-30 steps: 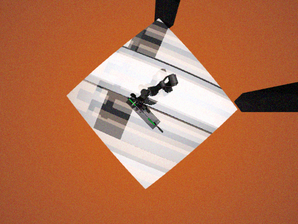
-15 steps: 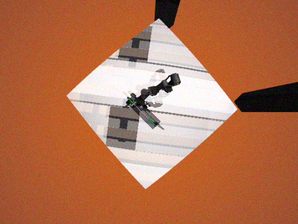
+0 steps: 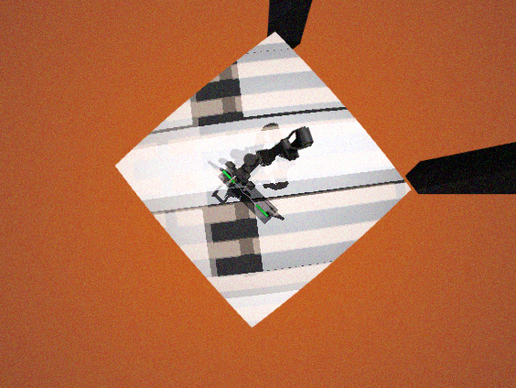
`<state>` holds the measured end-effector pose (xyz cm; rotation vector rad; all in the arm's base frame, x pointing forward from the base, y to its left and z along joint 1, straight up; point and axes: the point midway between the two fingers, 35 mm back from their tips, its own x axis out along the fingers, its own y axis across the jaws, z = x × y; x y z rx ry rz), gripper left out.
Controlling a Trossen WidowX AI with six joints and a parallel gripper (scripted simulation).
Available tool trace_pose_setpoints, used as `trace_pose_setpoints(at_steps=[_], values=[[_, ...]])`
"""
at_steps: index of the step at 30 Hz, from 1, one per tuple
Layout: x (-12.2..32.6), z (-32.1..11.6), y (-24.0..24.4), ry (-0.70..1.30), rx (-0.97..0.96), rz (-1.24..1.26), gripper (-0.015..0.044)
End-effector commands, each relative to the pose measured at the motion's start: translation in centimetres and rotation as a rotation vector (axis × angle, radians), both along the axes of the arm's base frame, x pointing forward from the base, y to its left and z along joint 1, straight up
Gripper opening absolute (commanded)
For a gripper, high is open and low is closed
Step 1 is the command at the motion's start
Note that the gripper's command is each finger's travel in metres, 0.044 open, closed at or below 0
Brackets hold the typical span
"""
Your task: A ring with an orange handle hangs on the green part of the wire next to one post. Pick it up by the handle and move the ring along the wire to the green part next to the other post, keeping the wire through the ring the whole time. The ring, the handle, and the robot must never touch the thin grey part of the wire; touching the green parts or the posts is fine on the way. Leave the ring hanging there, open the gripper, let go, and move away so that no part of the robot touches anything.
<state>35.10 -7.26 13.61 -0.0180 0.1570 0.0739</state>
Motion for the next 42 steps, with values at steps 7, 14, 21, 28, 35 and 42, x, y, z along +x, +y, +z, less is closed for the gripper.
trace_pose_setpoints(at_steps=[7, 14, 21, 28, 35, 42], values=[[0.0, 0.0, 0.5, 0.0, 0.002, -0.002, -0.015], [-0.1, 0.0, 1.2, 0.0, 0.003, -0.002, -0.015], [-0.1, 0.0, 1.9, 0.0, 0.004, -0.002, -0.015], [-0.1, 0.0, 2.6, 0.0, 0.006, -0.004, -0.015], [-0.2, 0.0, 3.4, 0.001, 0.011, -0.012, -0.015], [-0.2, 0.0, 4.2, 0.001, 0.02, -0.031, -0.015]])
